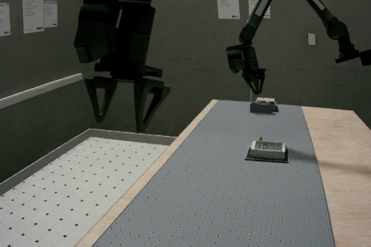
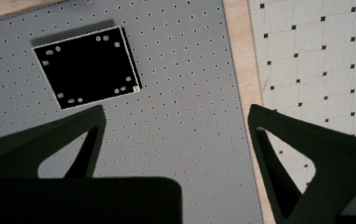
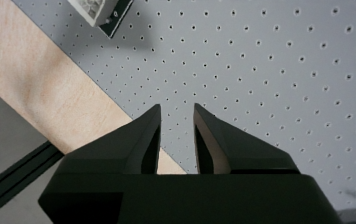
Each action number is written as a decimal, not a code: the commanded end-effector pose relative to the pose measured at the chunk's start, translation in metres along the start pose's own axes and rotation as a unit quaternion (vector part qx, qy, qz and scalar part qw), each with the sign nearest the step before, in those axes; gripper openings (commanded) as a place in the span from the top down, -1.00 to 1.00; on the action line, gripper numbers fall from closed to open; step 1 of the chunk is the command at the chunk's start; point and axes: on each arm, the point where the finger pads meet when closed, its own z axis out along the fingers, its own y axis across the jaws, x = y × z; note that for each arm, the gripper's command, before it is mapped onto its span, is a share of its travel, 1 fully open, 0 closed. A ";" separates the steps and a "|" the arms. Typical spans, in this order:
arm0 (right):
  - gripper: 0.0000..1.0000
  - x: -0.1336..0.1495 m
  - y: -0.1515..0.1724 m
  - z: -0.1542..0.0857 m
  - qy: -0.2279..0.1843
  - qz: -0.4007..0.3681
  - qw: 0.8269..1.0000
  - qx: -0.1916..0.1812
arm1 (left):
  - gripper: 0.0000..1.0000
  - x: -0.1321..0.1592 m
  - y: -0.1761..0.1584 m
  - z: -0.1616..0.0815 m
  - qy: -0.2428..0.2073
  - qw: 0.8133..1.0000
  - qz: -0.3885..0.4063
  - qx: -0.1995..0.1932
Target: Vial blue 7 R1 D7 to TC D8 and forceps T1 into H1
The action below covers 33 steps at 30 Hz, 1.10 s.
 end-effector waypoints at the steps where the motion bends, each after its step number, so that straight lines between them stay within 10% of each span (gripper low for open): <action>1: 0.52 0.003 -0.017 -0.019 -0.020 0.025 0.999 0.015 | -1.00 -0.013 -0.011 -0.013 -0.012 1.000 -0.004 0.014; 33: 0.52 0.096 -0.066 -0.059 -0.046 0.190 0.974 0.110 | -1.00 -0.013 -0.011 -0.013 -0.012 1.000 -0.004 0.014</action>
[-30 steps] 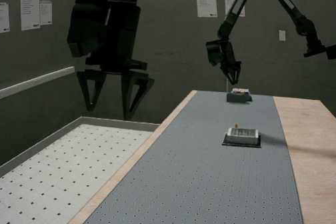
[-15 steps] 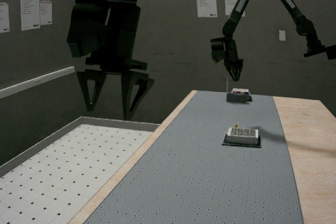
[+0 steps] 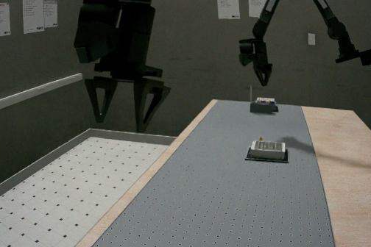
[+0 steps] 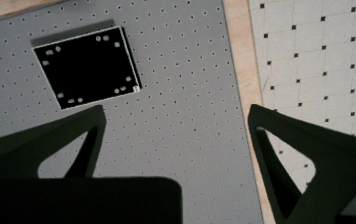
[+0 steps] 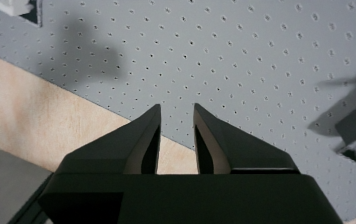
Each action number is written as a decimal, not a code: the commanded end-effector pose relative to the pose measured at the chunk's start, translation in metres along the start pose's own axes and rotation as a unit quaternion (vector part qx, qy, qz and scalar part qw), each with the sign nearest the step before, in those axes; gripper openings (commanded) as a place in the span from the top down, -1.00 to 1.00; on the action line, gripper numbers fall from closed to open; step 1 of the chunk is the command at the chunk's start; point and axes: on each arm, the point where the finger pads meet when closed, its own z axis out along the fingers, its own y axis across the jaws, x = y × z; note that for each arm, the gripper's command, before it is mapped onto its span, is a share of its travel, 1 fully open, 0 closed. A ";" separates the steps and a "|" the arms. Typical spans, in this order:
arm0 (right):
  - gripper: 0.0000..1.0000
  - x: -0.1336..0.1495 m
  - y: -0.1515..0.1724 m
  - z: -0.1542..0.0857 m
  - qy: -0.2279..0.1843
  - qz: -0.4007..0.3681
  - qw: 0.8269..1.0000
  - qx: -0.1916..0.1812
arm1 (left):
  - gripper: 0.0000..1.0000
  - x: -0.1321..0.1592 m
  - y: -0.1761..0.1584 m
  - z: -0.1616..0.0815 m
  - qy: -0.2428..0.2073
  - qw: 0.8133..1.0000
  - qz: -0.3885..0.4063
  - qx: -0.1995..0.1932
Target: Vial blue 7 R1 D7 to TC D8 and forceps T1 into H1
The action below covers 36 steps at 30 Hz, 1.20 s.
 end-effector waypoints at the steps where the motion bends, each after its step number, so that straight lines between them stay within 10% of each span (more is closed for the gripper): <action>1: 0.52 0.004 -0.014 -0.013 -0.020 0.041 0.999 0.017 | -1.00 -0.013 -0.011 -0.013 -0.012 1.000 -0.004 0.014; 36: 0.52 0.107 -0.074 -0.047 -0.046 0.209 0.970 0.113 | -1.00 -0.013 -0.011 -0.013 -0.012 1.000 -0.004 0.014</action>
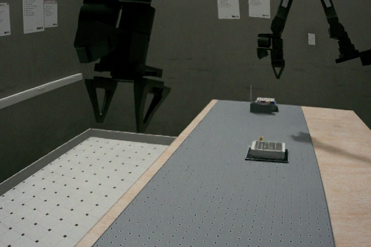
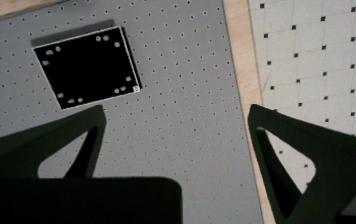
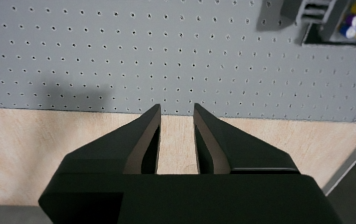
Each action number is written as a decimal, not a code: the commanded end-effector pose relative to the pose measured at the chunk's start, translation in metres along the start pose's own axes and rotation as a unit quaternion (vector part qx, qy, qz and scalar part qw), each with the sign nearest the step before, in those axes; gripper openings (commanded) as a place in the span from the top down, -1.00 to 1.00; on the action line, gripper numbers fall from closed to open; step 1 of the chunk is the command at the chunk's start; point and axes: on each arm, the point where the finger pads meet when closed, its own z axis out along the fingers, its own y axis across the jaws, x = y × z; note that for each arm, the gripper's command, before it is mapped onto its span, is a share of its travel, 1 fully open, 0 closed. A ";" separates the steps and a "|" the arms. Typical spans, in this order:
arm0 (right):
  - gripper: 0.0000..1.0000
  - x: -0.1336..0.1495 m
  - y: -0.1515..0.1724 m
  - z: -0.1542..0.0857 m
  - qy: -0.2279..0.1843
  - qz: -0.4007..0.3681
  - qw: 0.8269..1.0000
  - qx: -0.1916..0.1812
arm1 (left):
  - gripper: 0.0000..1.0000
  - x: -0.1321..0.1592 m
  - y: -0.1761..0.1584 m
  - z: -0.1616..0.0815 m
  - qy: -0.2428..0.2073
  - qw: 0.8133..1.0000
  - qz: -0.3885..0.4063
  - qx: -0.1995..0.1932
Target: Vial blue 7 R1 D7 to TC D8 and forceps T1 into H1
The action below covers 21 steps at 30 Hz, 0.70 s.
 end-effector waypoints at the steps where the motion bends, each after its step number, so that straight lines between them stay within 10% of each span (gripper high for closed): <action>1: 0.52 0.002 -0.016 -0.009 -0.018 0.033 0.999 0.007 | -1.00 -0.013 -0.011 -0.013 -0.012 1.000 -0.004 0.014; 21: 0.52 0.014 -0.027 -0.010 -0.011 0.022 1.000 0.006 | -1.00 -0.013 -0.011 -0.013 -0.012 1.000 -0.004 0.014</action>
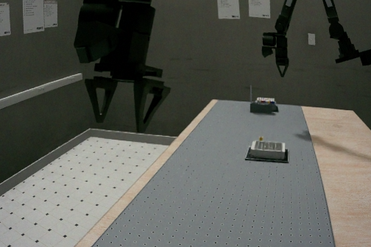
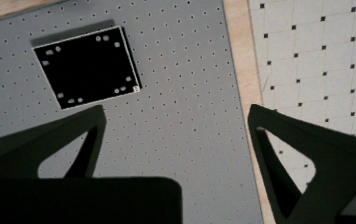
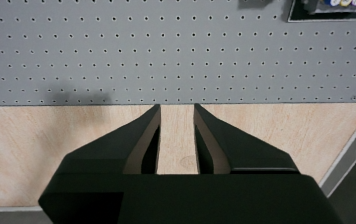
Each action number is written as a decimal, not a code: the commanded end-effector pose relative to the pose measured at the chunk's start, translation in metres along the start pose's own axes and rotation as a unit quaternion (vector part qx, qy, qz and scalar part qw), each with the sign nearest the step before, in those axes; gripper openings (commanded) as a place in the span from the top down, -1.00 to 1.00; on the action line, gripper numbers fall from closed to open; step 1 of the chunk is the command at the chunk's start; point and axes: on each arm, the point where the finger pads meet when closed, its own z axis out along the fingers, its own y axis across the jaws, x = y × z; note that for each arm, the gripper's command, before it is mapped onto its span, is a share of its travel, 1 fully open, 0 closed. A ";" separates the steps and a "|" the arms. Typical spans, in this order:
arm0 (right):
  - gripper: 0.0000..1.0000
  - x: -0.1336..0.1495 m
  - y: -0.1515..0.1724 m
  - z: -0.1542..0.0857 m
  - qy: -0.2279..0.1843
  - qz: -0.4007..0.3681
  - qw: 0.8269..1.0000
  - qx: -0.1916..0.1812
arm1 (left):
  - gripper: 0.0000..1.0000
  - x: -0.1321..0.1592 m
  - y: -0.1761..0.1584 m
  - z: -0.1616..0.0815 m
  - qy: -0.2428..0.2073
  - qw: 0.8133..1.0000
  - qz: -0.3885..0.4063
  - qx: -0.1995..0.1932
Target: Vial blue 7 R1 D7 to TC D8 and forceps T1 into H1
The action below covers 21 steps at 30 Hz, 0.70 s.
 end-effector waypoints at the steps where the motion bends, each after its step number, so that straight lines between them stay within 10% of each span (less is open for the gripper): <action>1: 0.52 -0.009 -0.001 -0.003 -0.010 -0.004 1.000 0.001 | -1.00 -0.004 -0.011 -0.022 -0.011 1.000 0.017 0.023; 21: 0.52 -0.009 -0.001 -0.003 -0.010 -0.004 1.000 0.001 | -1.00 0.065 0.016 -0.021 0.019 0.985 0.167 0.033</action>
